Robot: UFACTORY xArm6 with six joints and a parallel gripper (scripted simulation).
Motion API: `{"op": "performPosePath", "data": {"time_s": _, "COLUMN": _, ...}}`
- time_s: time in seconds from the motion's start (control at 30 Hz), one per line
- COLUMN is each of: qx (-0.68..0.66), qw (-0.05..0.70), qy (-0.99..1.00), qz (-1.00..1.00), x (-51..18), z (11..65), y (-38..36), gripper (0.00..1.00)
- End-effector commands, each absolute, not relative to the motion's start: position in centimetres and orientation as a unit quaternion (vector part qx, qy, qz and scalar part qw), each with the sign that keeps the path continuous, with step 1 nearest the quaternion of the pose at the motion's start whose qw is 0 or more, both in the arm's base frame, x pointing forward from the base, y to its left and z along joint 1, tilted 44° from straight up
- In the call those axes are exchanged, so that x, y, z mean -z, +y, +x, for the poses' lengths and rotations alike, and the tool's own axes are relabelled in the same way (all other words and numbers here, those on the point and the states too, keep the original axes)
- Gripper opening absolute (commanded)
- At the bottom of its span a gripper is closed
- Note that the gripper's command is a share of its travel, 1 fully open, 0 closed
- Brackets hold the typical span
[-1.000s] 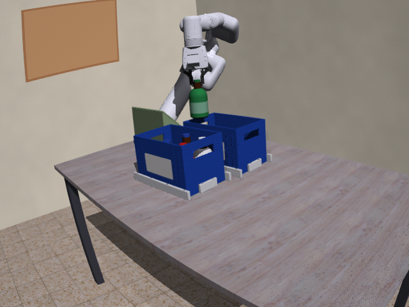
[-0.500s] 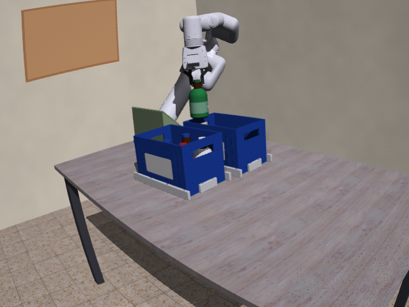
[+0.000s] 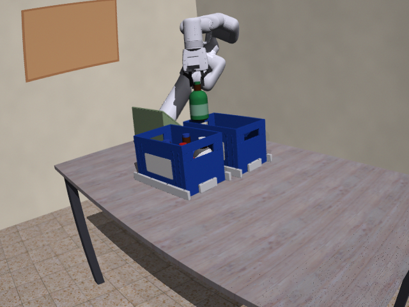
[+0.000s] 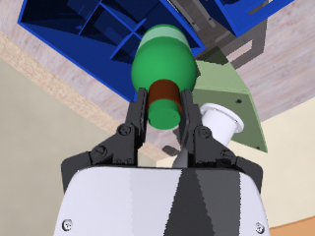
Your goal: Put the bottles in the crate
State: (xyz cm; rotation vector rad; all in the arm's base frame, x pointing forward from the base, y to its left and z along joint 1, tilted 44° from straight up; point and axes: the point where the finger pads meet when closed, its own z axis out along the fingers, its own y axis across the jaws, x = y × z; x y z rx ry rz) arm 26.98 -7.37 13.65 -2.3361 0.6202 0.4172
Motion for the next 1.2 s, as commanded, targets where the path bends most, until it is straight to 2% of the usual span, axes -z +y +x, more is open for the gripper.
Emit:
{"op": "performPosePath", "data": {"time_s": 0.0, "qx": -0.158, "qw": 0.337, "qy": 0.238, "qz": -0.897, "x": -13.4, "z": 27.0, "y": -7.2, "gripper": 0.00}}
{"op": "performPosePath", "data": {"time_s": 1.17, "qx": -0.158, "qw": 0.337, "qy": 0.238, "qz": -0.897, "x": -11.2, "z": 26.6, "y": -5.1, "gripper": 0.00}}
